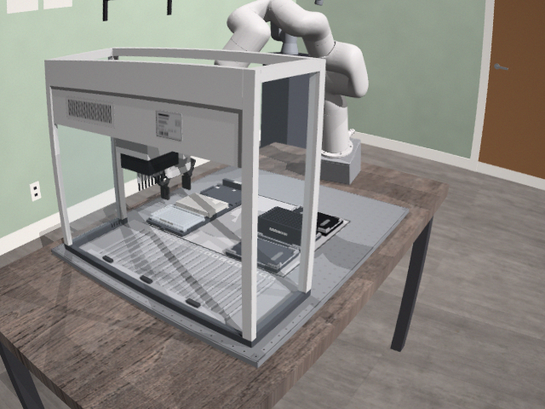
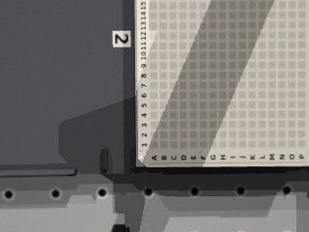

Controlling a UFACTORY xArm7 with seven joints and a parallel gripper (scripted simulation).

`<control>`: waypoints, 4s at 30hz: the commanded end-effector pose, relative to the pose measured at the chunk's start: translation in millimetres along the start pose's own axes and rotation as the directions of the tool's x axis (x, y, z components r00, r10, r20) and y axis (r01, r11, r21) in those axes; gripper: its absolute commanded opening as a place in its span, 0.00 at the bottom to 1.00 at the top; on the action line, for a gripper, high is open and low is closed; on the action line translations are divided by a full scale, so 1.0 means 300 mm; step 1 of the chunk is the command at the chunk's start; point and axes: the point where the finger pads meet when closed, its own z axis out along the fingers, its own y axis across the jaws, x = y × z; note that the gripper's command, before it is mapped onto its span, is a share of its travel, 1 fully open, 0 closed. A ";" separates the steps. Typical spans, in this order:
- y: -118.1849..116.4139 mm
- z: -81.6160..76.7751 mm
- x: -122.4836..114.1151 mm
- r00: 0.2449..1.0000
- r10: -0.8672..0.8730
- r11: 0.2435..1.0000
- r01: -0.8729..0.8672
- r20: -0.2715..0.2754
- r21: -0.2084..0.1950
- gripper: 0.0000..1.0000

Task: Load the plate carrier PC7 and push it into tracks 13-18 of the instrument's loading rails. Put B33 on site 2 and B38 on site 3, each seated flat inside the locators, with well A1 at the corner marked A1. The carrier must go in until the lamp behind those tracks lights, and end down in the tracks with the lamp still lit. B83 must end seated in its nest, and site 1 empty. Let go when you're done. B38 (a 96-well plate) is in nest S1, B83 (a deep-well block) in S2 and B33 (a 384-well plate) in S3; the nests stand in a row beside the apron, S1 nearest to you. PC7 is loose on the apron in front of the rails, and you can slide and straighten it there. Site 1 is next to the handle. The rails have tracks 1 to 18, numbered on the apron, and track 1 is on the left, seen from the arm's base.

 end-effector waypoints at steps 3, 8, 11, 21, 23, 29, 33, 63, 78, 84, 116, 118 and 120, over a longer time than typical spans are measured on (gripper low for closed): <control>0.005 0.006 -0.005 1.000 0.001 1.000 -0.001 0.003 -0.004 1.00; 0.005 0.017 -0.005 1.000 0.001 1.000 -0.001 0.003 -0.004 1.00; 0.005 0.019 -0.005 1.000 0.001 1.000 -0.001 0.003 -0.004 1.00; 0.005 0.041 -0.005 1.000 0.001 1.000 -0.001 0.003 -0.004 1.00; 0.005 0.046 -0.005 1.000 0.001 1.000 -0.001 0.003 -0.004 1.00; 0.005 0.055 -0.005 1.000 0.001 1.000 -0.001 0.003 -0.004 1.00; 0.005 0.055 -0.005 1.000 0.001 1.000 -0.001 0.003 -0.004 1.00; 0.005 0.055 0.033 1.000 0.001 1.000 -0.001 0.003 -0.004 1.00; 0.005 0.055 0.055 1.000 0.001 1.000 -0.001 0.002 -0.004 1.00; 0.005 0.055 0.065 1.000 0.001 1.000 -0.001 0.002 -0.004 1.00; 0.005 0.055 0.112 1.000 0.001 1.000 -0.001 0.002 -0.004 1.00; 0.005 0.056 0.115 1.000 0.001 1.000 -0.001 0.002 -0.004 1.00; 0.005 0.055 0.119 1.000 0.001 1.000 -0.001 0.002 -0.004 1.00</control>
